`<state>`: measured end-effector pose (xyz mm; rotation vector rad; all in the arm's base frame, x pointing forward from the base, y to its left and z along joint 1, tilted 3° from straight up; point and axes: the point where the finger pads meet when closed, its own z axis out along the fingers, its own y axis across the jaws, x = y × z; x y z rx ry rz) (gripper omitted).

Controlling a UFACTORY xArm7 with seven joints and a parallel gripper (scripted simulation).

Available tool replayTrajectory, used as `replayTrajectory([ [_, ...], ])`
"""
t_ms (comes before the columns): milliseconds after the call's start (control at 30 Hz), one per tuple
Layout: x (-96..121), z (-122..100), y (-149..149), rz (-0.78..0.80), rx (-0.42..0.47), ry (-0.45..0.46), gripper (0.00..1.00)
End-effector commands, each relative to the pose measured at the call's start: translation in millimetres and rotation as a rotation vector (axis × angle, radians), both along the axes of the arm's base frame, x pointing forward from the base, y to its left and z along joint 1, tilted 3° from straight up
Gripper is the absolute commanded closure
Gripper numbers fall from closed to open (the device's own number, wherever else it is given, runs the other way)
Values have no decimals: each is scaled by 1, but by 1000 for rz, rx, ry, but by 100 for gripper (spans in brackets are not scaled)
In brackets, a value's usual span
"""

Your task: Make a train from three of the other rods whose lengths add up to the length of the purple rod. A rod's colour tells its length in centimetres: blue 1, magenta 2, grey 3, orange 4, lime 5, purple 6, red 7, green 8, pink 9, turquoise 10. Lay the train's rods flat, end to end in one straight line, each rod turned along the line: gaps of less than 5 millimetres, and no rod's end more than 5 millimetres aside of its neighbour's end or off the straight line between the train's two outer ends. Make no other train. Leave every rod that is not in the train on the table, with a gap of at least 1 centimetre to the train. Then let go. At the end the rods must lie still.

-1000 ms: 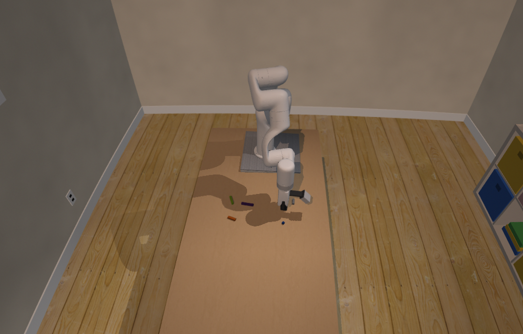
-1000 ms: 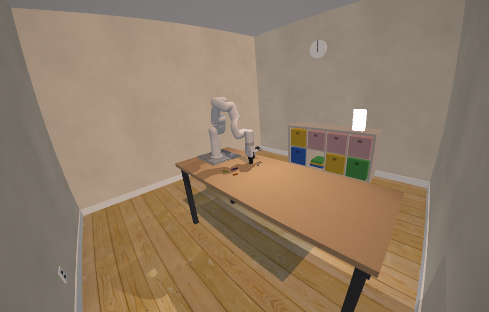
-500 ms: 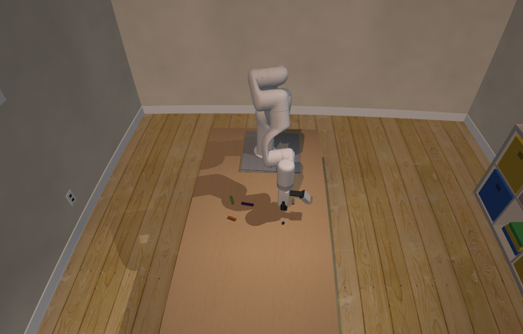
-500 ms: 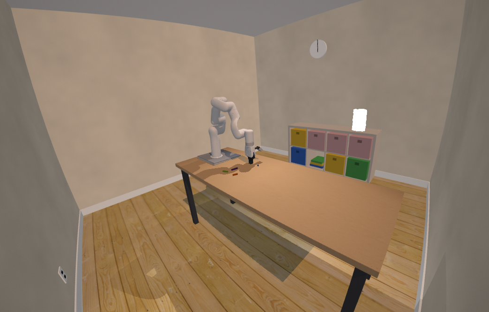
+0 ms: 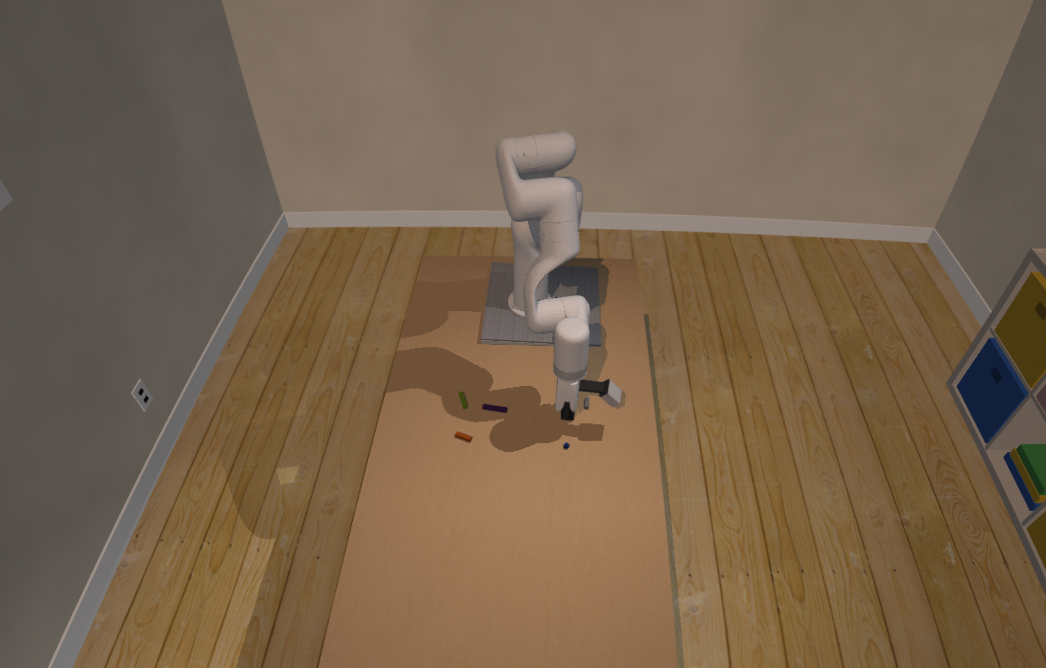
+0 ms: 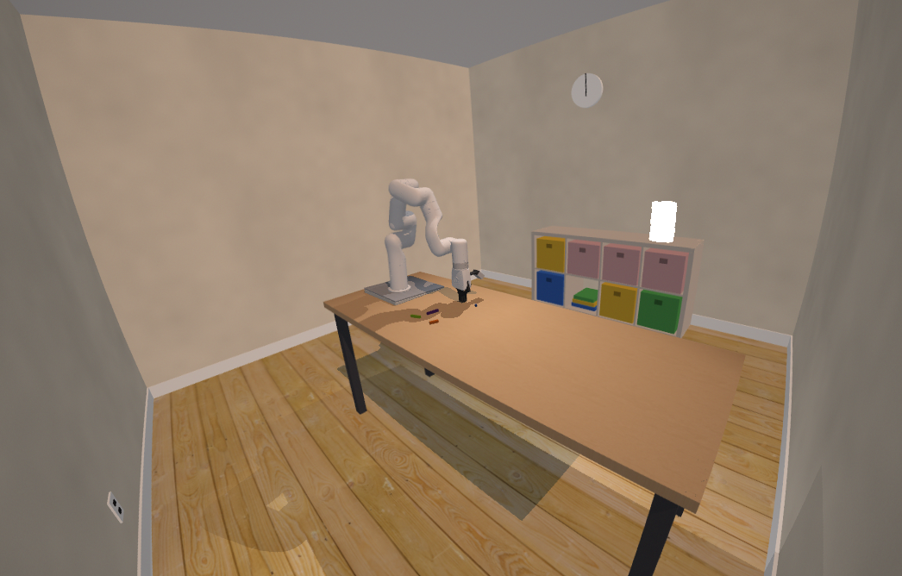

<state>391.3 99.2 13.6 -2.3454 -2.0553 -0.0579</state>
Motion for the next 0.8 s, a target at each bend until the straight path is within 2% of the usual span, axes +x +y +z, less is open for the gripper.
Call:
replayTrajectory([
  [0,2,15,0,0,1,-5,96],
  [267,1,72,-3,0,1,-5,96],
  [333,1,72,-3,0,1,-5,96],
  [533,0,98,-4,0,1,-5,96],
  [767,0,99,-4,0,1,-5,96],
])
